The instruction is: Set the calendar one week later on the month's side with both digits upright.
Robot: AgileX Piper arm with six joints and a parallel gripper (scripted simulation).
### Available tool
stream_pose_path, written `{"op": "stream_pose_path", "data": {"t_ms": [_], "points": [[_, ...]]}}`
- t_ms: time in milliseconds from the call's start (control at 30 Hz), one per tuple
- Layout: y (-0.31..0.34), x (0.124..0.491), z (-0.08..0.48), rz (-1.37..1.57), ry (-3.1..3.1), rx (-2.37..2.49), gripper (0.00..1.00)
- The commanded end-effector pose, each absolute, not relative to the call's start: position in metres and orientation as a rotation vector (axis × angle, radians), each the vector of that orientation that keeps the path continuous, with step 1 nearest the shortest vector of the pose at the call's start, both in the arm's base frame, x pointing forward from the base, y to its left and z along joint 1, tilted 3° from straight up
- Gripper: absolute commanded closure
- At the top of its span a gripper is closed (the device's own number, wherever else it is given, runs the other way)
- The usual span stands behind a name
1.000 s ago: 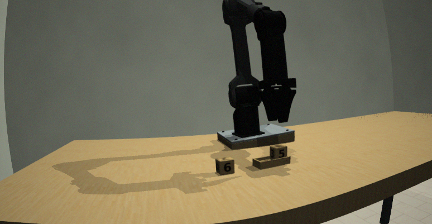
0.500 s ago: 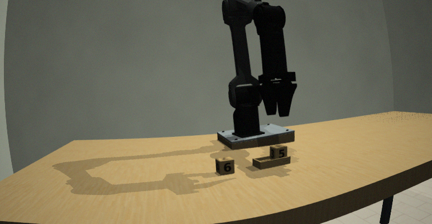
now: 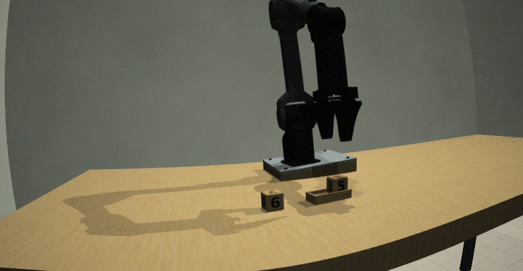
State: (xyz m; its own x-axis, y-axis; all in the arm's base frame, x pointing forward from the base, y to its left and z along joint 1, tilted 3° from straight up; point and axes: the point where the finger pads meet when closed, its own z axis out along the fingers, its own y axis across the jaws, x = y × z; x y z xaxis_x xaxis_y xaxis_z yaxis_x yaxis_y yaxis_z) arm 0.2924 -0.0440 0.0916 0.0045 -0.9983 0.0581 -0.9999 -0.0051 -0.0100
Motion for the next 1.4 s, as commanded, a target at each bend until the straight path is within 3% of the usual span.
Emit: {"op": "stream_pose_path", "data": {"t_ms": [0, 400, 800, 1300, 1367], "points": [[-0.044, 0.293, 0.092, 0.078, -2.192, 2.205, 0.0], [-0.049, 0.295, 0.092, 0.08, -2.331, 2.062, 0.0], [-0.07, 0.298, 0.09, 0.09, -2.801, 1.387, 0.0], [-0.124, 0.3, 0.085, 0.086, -3.1, -0.627, 0.0], [-0.124, 0.3, 0.085, 0.086, -3.1, -0.627, 0.0]]}}
